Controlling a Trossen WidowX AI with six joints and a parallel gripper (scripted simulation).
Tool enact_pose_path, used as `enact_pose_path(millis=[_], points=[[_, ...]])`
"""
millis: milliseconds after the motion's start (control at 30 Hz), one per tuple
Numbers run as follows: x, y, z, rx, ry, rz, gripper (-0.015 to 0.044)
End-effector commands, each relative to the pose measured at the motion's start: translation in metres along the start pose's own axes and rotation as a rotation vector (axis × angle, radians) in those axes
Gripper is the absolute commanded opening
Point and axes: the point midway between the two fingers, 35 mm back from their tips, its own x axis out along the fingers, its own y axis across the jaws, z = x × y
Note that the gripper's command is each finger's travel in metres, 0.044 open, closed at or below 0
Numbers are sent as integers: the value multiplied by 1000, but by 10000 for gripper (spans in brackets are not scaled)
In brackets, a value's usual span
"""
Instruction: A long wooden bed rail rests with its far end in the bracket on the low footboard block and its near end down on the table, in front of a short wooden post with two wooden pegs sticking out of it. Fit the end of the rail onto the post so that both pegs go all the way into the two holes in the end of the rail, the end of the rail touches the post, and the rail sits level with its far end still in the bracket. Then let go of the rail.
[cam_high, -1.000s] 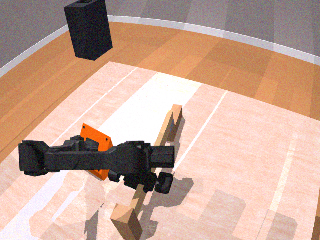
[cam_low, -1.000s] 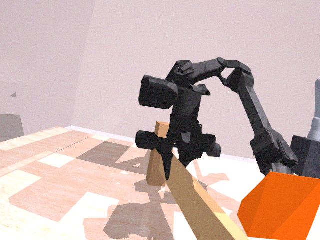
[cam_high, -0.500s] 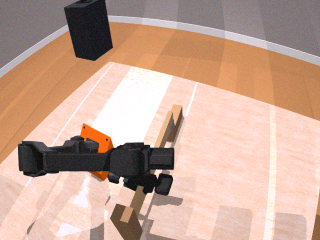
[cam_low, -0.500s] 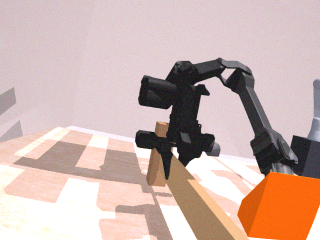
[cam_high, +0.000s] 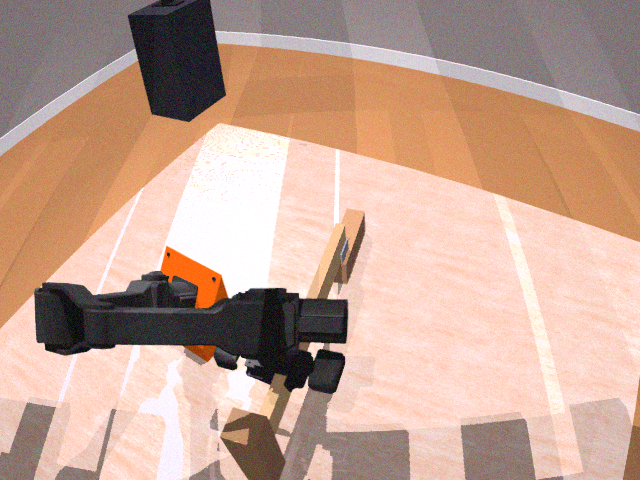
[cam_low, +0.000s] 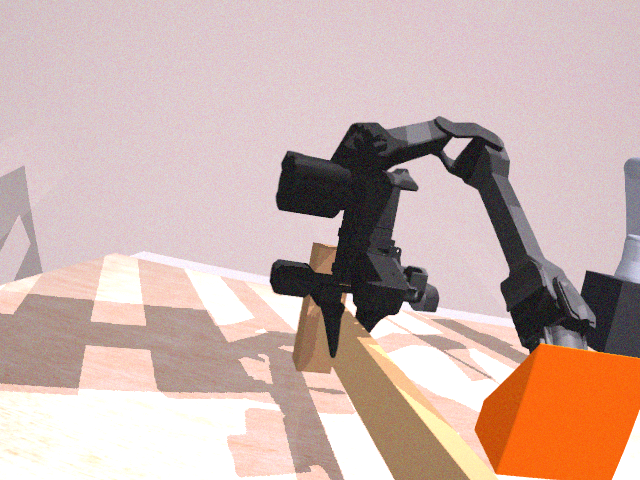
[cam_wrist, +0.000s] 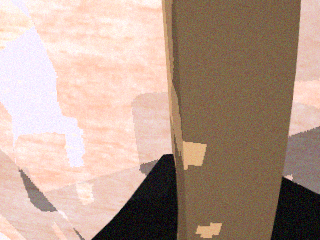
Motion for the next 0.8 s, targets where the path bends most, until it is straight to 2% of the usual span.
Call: enact_pose_path(millis=[0, 633, 767], points=[[-1, 0, -2, -1, 0, -3, 0], [-1, 0, -8, -1, 0, -3, 0], [0, 0, -6, 0, 0, 0, 105]])
